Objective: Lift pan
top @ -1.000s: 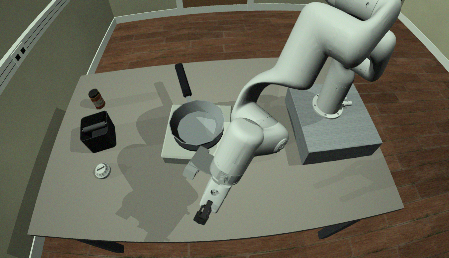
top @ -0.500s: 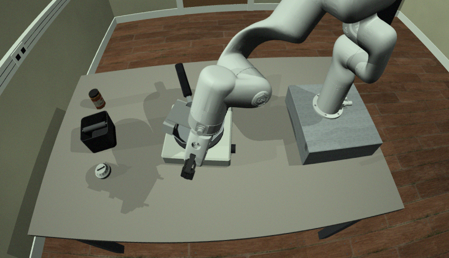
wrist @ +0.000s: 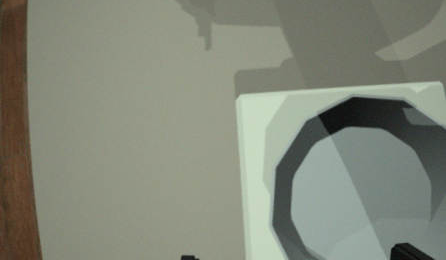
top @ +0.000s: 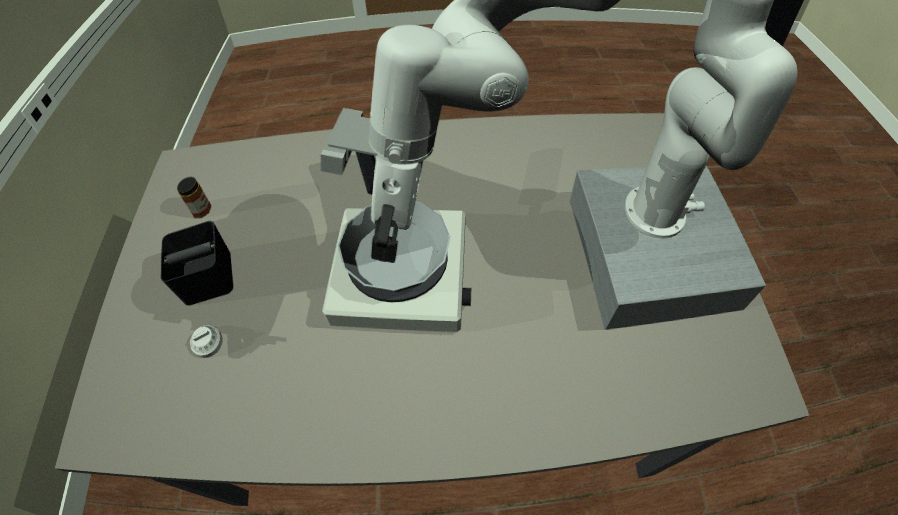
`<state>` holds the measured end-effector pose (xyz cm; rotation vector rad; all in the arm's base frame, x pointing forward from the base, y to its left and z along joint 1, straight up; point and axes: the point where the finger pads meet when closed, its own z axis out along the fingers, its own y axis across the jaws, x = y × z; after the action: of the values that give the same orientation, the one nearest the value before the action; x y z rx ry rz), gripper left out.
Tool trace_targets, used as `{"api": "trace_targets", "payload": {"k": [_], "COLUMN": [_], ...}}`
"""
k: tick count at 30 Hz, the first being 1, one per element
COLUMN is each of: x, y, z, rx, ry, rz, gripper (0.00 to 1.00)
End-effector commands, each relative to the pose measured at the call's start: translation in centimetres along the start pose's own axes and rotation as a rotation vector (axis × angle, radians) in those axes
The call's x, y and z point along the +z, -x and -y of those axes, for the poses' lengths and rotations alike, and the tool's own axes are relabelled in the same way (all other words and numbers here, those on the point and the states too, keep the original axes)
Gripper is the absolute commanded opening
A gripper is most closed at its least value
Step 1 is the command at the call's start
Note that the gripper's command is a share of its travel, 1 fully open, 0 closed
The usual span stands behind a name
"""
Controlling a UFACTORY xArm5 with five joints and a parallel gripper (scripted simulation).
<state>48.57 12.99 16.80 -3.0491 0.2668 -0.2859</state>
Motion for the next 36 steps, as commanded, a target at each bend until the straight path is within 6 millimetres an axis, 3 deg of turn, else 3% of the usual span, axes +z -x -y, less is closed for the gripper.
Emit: {"api": "trace_targets", "payload": {"k": [1, 3, 5, 6, 17, 19, 22, 36], "x": [-2.6, -3.7, -3.7, -5.2, -10.3, -8.6, -8.6, -2.8], "y": [0.3, 0.6, 0.6, 1.2, 4.5, 2.3, 2.3, -3.4], "z": [-3.5, -5.0, -5.0, -7.0, -13.5, -14.4, -14.4, -17.8], "rx": [-0.044, -0.062, -0.062, -0.088, -0.173, 0.013, 0.013, 0.546], "ry": [0.028, 0.038, 0.038, 0.050, 0.068, 0.085, 0.085, 0.132], "rz": [0.040, 0.059, 0.059, 0.086, 0.186, 0.180, 0.180, 0.155], "gripper": [1.00, 1.00, 1.00, 1.00, 1.00, 1.00, 1.00, 1.00]}}
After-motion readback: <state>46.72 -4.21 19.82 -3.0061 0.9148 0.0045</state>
